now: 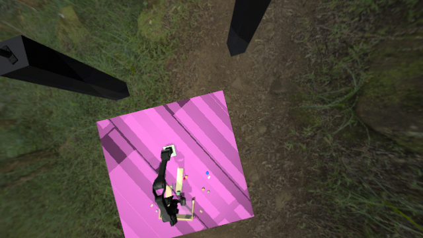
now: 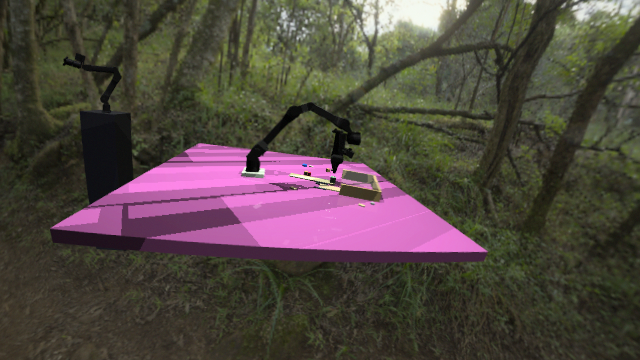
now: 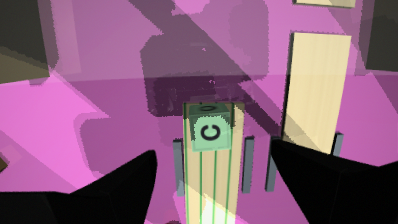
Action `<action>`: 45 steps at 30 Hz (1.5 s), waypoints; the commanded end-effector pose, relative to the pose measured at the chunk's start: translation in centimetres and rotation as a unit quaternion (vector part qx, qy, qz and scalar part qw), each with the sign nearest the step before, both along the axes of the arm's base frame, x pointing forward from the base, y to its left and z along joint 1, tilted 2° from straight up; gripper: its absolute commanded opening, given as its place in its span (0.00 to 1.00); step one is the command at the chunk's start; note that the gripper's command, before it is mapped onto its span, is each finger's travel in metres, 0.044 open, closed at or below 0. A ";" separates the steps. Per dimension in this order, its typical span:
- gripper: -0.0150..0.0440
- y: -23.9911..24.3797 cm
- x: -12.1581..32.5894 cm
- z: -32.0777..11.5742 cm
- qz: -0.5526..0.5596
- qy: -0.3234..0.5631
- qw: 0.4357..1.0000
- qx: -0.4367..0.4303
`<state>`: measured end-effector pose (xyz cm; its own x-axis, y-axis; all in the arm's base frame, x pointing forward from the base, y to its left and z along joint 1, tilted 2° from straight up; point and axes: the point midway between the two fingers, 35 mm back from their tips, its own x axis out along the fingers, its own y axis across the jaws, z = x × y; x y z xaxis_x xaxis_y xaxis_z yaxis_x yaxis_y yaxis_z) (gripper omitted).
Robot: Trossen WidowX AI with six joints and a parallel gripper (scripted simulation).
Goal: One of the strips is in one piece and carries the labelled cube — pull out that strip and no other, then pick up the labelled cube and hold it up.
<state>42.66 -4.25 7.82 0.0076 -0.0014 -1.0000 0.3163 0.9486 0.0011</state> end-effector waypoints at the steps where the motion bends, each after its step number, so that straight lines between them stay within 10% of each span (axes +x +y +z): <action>1: 0.69 -0.1 0.2 -0.8 0.002 0.002 1.000 -0.002; 34: 0.68 -0.1 0.1 -5.4 0.002 0.002 1.000 -0.002; 45: 0.42 0.0 0.1 -5.2 0.000 0.001 1.000 0.000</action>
